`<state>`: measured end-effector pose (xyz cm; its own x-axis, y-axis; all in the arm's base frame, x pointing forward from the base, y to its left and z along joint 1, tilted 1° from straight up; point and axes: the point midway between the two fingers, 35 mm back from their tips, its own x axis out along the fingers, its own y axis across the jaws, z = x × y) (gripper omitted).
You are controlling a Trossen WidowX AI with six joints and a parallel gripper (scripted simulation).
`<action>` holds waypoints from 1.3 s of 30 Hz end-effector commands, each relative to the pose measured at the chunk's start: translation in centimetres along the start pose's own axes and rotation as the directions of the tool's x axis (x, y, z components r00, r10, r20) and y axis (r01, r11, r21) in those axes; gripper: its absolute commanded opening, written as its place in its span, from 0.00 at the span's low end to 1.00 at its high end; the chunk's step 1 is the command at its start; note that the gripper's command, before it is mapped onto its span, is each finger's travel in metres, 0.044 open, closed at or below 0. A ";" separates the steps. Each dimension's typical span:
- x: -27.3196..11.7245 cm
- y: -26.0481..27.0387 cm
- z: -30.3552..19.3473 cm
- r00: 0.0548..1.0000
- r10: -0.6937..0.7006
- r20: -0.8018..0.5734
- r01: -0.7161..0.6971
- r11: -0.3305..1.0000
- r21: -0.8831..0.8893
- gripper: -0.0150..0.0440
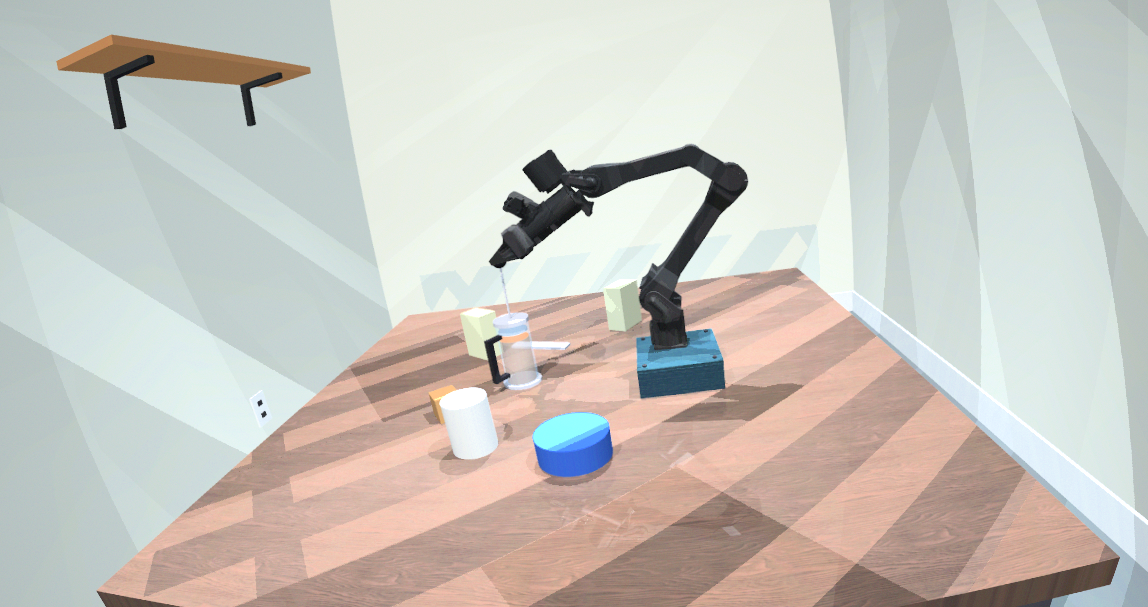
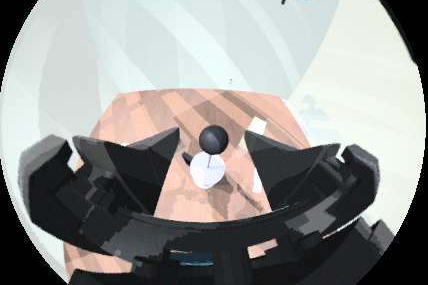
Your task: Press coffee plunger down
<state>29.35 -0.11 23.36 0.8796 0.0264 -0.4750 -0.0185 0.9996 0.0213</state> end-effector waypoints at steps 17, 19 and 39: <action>0.2 -0.1 -0.2 1.000 -0.005 -0.005 0.005 1.000 0.004 0.47; 0.3 -0.1 -0.4 1.000 -0.005 -0.005 0.005 1.000 0.004 0.47; 2.5 -0.1 -2.9 1.000 -0.005 -0.005 0.005 1.000 0.004 0.47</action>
<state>30.23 -0.08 21.90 0.9015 0.0241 -0.4321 -0.0178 0.9997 0.0187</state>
